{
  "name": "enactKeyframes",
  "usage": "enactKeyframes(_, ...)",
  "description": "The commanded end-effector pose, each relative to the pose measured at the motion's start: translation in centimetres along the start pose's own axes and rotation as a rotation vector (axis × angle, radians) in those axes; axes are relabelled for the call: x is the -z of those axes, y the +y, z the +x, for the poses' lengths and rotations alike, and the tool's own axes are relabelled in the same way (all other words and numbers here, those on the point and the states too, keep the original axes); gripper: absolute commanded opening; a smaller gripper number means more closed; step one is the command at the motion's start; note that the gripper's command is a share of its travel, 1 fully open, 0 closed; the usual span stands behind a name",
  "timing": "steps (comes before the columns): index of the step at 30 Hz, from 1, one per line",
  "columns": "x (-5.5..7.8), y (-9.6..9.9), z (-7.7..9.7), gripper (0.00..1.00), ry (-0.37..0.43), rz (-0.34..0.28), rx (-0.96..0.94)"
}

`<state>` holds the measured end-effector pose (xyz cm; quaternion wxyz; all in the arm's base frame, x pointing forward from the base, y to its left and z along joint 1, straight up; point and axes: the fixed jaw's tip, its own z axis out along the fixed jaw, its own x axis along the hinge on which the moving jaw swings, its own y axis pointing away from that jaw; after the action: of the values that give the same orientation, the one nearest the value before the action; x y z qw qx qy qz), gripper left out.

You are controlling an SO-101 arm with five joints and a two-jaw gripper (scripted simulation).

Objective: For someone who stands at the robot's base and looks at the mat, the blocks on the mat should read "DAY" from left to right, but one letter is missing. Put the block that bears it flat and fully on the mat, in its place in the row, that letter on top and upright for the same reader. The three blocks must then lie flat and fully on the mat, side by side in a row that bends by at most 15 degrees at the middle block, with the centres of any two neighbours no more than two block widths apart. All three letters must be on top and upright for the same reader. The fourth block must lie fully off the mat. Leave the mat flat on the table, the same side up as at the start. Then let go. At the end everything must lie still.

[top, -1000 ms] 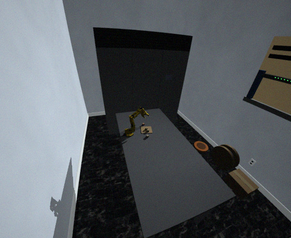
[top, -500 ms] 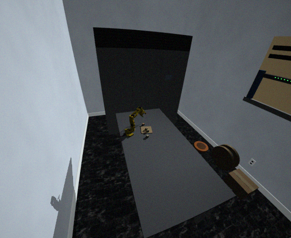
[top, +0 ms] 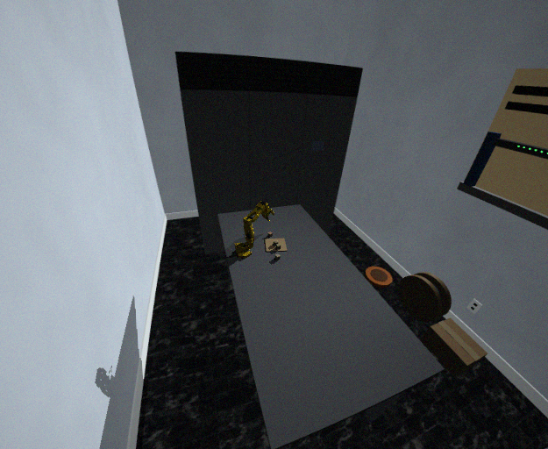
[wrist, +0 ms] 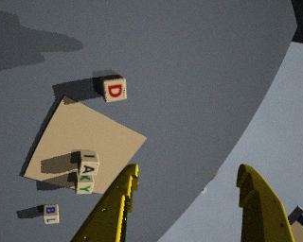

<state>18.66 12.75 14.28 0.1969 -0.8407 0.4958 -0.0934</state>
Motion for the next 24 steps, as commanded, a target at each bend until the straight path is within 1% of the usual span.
enactKeyframes(1,0.6,-0.6,-0.1,0.32,-0.007,0.042,0.007)
enactKeyframes(3,0.1,-0.4,-0.1,0.32,-0.004,0.017,0.007)
enactKeyframes(5,-0.7,-0.2,-0.1,0.32,-0.001,-0.021,0.007)
enactKeyframes(8,-2.1,0.4,-0.1,0.32,0.006,-0.098,0.007)
enactKeyframes(11,-3.7,1.2,0.0,0.32,0.015,-0.189,0.007)
enactKeyframes(13,-3.7,1.2,0.0,0.32,0.015,-0.189,0.007)
enactKeyframes(16,-5.3,2.2,0.1,0.32,0.023,-0.28,0.007)
enactKeyframes(19,-6.5,3.1,0.2,0.32,0.03,-0.357,0.007)
enactKeyframes(22,-7.3,3.8,0.3,0.32,0.035,-0.409,0.007)
enactKeyframes(24,-7.6,4.1,0.3,0.32,0.037,-0.428,0.007)
